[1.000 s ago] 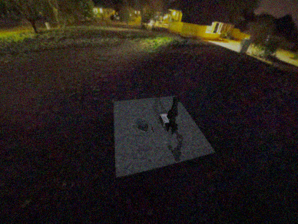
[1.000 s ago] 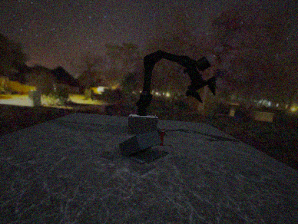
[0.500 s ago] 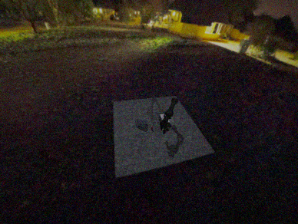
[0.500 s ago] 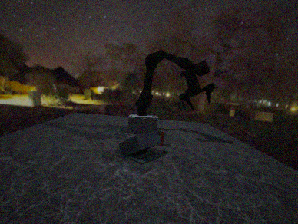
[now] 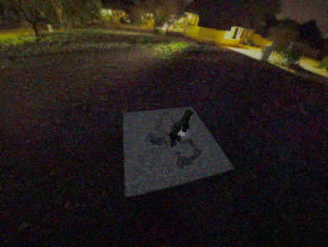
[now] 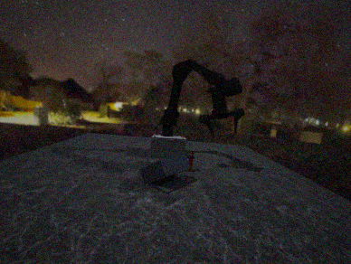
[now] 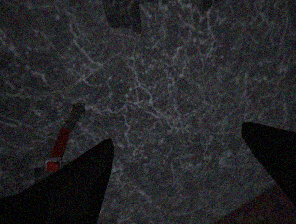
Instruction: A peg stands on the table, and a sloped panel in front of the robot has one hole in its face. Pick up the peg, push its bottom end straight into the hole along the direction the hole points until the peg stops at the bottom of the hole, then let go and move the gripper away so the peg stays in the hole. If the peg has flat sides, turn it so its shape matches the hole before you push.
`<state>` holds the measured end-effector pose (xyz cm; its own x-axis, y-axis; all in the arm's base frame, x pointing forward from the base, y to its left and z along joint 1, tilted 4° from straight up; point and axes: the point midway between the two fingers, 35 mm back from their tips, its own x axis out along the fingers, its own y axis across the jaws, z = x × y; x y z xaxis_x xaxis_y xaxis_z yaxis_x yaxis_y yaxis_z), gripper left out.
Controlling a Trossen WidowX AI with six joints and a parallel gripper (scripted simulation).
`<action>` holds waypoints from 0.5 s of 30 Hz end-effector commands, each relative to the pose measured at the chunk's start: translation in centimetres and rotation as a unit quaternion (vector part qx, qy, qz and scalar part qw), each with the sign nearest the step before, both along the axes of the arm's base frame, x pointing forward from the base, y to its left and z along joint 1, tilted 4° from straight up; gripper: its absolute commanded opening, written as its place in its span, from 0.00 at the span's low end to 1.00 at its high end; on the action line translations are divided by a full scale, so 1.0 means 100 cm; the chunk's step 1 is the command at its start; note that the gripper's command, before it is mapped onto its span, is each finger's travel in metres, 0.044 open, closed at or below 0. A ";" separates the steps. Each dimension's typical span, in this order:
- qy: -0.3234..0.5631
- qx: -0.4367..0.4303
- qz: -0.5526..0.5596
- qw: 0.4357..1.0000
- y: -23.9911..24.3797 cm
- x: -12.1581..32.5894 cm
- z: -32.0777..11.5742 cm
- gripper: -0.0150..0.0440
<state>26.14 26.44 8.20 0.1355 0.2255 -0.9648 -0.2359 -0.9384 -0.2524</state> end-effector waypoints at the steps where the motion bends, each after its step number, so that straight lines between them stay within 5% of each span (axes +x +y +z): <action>1: 0.015 -0.021 -0.032 0.999 -0.020 0.010 -0.011 1.00; 15: 0.070 -0.079 -0.122 0.987 -0.085 0.031 -0.043 1.00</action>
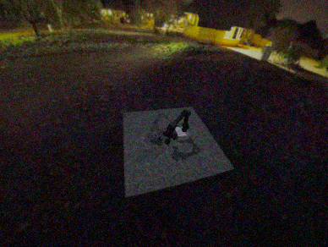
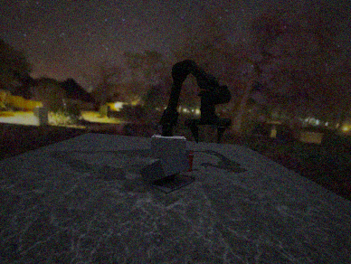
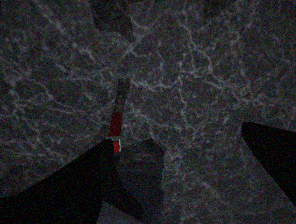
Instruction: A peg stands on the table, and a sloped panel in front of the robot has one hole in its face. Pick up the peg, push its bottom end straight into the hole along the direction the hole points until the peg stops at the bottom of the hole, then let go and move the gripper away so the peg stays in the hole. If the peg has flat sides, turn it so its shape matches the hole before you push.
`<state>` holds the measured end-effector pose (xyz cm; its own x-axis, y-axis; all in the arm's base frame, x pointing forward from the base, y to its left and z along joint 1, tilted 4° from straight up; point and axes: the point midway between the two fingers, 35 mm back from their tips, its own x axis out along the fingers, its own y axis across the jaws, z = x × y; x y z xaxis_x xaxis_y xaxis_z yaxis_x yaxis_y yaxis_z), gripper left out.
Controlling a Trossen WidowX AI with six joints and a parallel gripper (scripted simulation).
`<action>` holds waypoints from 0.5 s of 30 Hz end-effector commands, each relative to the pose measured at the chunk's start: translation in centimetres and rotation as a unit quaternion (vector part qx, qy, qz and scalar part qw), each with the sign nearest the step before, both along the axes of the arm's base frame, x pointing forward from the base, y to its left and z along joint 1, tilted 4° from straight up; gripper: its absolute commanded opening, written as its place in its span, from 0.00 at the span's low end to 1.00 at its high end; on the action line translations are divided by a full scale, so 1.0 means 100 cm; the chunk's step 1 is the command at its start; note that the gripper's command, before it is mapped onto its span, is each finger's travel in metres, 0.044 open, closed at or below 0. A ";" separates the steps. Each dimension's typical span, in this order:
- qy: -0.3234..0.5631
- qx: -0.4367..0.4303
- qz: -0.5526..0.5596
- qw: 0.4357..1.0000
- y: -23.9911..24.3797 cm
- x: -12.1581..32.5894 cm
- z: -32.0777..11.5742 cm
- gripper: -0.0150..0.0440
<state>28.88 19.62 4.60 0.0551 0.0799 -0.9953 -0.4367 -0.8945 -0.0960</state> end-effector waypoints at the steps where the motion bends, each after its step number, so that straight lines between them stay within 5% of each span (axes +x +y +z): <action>1: 0.019 -0.019 -0.031 0.999 -0.022 0.004 -0.009 1.00; 15: 0.052 -0.046 -0.077 0.995 -0.059 0.006 -0.025 1.00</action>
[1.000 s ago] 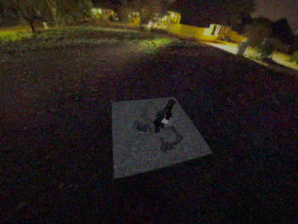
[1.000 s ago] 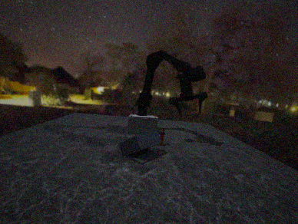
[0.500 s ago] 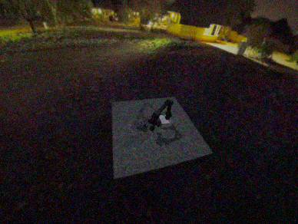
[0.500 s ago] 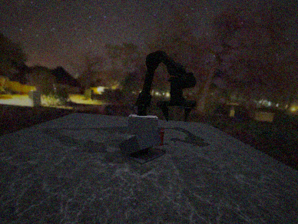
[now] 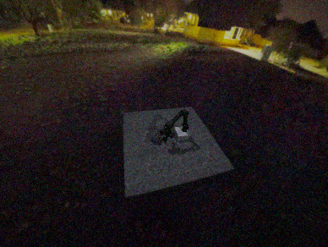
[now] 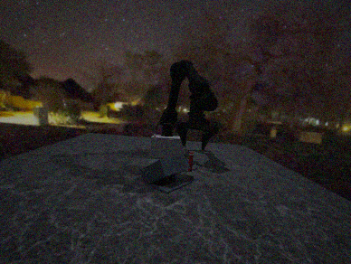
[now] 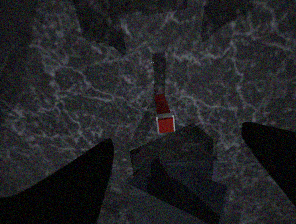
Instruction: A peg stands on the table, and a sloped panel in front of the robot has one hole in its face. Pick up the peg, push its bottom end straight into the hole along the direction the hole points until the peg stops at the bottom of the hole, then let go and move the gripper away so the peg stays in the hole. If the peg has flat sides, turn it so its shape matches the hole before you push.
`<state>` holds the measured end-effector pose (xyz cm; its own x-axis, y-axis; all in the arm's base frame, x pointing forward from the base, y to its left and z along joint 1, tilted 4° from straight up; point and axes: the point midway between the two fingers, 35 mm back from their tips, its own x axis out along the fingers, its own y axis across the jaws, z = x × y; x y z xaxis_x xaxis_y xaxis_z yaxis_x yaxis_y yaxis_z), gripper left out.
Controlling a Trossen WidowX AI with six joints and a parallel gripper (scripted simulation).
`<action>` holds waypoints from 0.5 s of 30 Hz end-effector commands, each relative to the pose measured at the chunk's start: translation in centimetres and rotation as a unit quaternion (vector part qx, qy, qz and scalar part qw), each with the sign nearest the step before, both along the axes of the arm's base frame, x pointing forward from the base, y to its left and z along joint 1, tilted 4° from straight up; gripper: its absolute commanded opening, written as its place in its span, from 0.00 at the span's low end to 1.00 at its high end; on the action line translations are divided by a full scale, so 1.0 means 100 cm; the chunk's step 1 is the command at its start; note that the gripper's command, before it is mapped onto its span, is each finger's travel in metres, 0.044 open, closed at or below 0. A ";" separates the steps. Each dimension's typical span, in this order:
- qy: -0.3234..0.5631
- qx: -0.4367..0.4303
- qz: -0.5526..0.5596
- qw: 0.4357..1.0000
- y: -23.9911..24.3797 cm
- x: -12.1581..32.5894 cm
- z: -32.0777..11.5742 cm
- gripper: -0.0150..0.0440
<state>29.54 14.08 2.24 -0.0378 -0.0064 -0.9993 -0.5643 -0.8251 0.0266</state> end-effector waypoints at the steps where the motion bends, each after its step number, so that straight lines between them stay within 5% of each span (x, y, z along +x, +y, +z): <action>1: 0.003 -0.004 -0.006 1.000 -0.004 0.000 -0.003 1.00; 15: 0.003 -0.004 -0.006 1.000 -0.004 0.000 -0.025 1.00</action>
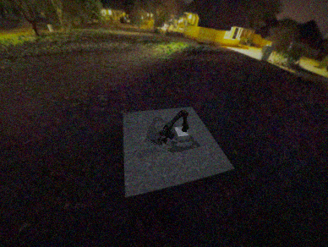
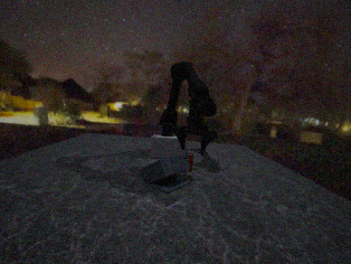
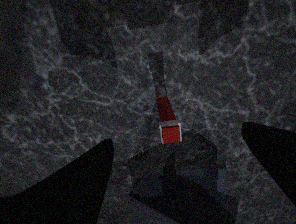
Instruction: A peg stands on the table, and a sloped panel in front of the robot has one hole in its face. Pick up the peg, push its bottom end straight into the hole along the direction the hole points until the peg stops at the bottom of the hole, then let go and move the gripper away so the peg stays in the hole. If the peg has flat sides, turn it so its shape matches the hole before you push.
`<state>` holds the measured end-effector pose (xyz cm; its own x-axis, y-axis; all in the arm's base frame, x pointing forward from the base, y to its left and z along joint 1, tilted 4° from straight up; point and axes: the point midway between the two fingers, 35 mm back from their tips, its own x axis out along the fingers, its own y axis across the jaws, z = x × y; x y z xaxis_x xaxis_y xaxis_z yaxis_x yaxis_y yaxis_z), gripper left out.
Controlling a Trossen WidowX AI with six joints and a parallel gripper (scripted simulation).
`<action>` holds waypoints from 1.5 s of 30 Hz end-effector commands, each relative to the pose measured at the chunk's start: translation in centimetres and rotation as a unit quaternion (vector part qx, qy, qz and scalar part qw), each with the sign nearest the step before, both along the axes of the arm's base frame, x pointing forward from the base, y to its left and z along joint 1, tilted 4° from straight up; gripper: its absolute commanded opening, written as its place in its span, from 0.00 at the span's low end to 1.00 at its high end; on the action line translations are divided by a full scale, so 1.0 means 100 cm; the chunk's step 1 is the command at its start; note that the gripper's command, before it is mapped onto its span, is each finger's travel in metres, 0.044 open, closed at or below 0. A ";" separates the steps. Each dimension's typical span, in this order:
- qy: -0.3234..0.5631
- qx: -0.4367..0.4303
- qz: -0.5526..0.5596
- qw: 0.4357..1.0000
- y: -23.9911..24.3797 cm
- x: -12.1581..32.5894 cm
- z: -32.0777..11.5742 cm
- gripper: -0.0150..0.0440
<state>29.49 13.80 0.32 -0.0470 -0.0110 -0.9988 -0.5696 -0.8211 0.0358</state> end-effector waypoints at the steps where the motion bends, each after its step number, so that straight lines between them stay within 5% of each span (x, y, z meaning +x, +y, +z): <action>1: -0.001 -0.002 -0.002 1.000 -0.001 0.000 -0.007 1.00; 26: -0.001 -0.002 -0.002 1.000 -0.003 -0.004 -0.045 1.00; 42: 0.001 0.000 -0.001 1.000 -0.002 -0.004 -0.041 0.29; 45: 0.001 0.000 -0.001 1.000 -0.002 -0.004 -0.041 0.25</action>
<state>29.12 13.61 -3.85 -0.0484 -0.0116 -0.9988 -0.5708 -0.8202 0.0372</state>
